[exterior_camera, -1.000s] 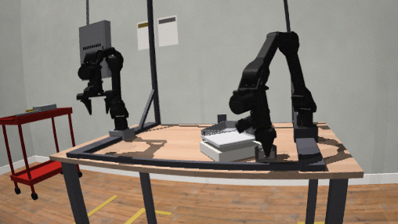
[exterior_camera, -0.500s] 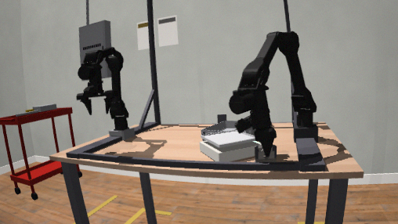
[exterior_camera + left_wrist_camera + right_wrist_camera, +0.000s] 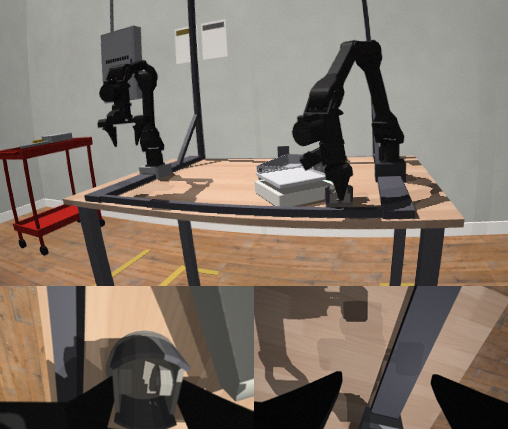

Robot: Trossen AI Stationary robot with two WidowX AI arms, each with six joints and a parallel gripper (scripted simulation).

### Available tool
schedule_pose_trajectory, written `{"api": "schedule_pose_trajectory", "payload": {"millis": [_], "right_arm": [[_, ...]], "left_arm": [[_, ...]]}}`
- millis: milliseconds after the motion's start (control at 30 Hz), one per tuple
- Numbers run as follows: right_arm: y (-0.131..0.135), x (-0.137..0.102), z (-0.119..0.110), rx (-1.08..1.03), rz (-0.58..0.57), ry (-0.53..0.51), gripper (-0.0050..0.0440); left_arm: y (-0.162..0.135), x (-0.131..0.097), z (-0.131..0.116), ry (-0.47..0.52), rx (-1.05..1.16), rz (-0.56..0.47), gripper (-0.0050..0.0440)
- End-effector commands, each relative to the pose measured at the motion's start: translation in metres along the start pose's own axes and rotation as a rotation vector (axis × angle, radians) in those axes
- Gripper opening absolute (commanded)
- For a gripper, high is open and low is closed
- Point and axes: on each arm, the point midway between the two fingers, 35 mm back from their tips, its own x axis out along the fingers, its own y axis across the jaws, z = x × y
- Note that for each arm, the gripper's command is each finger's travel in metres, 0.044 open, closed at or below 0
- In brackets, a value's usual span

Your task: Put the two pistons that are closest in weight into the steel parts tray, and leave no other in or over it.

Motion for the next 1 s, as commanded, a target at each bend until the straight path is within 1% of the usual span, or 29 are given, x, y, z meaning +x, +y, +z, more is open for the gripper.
{"api": "schedule_pose_trajectory", "payload": {"millis": [0, 267, 300, 967], "right_arm": [[-0.0002, -0.0083, 0.0048, 0.001, 0.002, -0.032, 0.0400], [-0.0002, -0.0083, 0.0048, 0.001, 0.002, -0.032, 0.0400], [-0.0002, -0.0083, 0.0048, 0.001, 0.002, -0.032, 0.0400], [-0.0002, -0.0083, 0.0048, 0.001, 0.002, -0.032, 0.0400]], "left_arm": [[0.0057, -0.0091, 0.0007, -0.013, -0.004, 0.022, 0.0158], [0.0052, -0.0100, 0.0014, -0.018, -0.004, 0.024, 0.0158], [0.0059, -0.0095, 0.0009, -0.014, -0.004, 0.023, 0.0378], [0.0052, -0.0101, 0.0014, -0.018, -0.004, 0.024, 0.0378]]}}
